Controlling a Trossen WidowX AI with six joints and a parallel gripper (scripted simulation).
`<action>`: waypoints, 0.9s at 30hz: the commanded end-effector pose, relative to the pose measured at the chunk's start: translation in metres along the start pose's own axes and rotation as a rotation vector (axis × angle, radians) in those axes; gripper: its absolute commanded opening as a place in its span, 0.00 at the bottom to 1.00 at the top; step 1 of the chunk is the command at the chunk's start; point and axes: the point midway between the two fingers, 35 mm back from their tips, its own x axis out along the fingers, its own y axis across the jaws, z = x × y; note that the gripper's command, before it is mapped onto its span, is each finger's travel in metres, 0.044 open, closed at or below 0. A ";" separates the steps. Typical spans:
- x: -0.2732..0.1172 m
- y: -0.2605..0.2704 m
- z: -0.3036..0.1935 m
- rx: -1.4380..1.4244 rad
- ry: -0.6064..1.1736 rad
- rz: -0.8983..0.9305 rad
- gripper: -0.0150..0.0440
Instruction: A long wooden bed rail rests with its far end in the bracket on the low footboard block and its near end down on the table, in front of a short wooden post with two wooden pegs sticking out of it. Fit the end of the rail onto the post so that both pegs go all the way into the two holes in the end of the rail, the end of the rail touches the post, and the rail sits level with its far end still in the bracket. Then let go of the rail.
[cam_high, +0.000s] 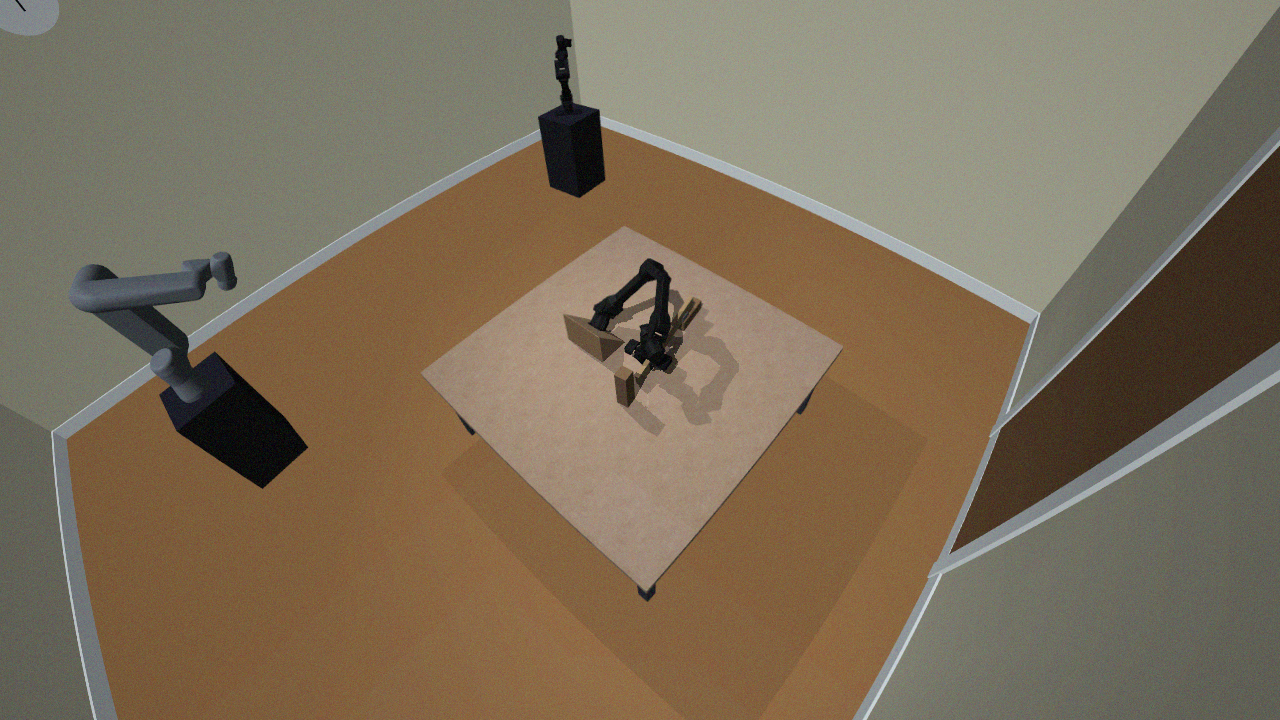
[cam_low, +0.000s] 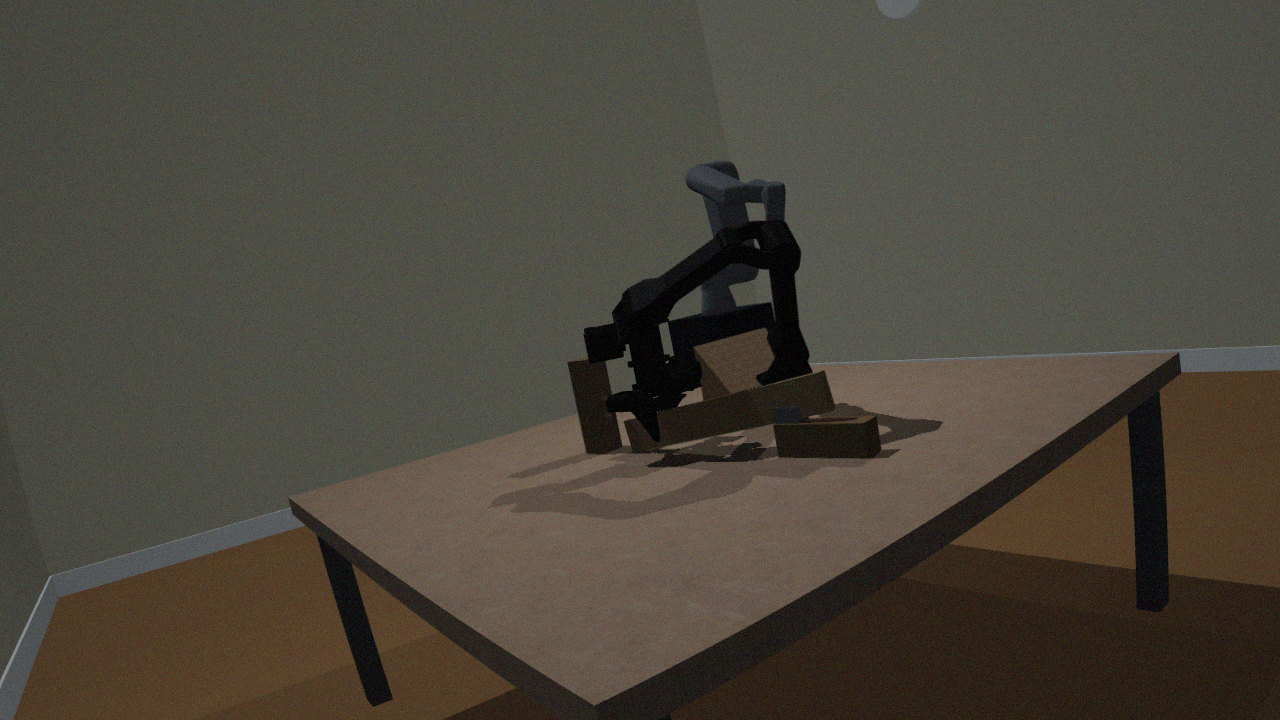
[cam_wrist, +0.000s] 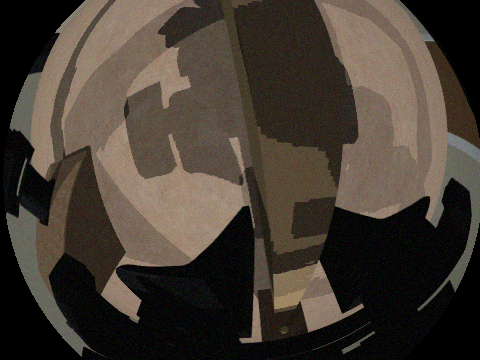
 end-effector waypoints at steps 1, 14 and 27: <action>0.000 0.000 0.000 0.005 -0.004 -0.003 0.33; 0.000 0.000 0.000 0.005 -0.004 -0.003 0.25; -0.004 0.000 0.000 0.005 -0.003 -0.003 0.25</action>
